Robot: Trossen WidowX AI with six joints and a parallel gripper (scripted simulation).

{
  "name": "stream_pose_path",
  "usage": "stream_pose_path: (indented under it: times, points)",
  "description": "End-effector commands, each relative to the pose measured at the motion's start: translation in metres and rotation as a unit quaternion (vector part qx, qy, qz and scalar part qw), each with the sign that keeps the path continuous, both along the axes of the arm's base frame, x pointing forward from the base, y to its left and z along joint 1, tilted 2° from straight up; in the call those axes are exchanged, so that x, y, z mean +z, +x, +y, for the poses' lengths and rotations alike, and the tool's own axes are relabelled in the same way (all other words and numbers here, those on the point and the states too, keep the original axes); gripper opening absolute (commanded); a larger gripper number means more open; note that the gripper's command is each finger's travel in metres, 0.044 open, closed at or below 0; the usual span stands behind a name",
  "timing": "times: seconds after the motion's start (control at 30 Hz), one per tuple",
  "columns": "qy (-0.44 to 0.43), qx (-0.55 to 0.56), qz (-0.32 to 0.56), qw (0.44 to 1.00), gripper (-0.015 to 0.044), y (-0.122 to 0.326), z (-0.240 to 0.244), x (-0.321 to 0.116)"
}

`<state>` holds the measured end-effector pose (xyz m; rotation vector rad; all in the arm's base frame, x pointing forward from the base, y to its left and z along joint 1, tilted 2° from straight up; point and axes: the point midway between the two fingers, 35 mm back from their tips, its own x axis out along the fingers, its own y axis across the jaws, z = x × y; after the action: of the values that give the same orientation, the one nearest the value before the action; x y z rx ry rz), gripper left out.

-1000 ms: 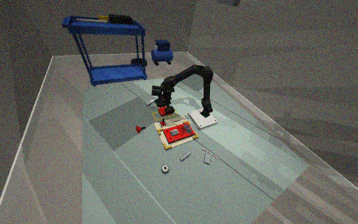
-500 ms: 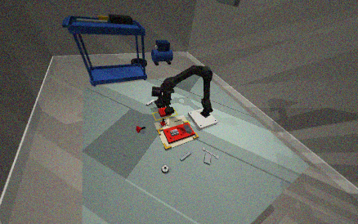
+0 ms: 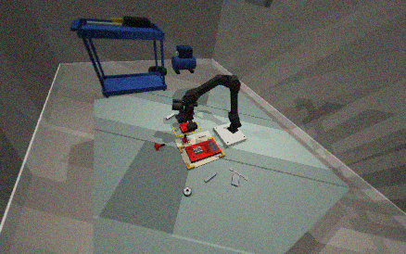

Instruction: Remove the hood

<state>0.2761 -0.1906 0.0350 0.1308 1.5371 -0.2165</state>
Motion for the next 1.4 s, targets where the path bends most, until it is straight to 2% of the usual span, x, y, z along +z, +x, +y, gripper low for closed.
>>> stream_pose_path:
  times: [0.0, 0.27, 0.83, 1.17, 1.37]
  points:
    - [0.002, 0.002, 0.002, 1.0, 0.0, -0.001, 0.001, -0.004]
    - [0.002, 0.002, 0.002, 1.0, 0.0, -0.001, 0.001, -0.006]
    - [0.0, 0.0, 0.0, 1.0, 0.044, 0.0, 0.0, -0.002]
    - [0.004, 0.0, 0.005, 1.0, 0.044, 0.0, 0.003, 0.067]
    - [0.004, 0.0, 0.005, 1.0, 0.044, -0.001, 0.003, 0.068]
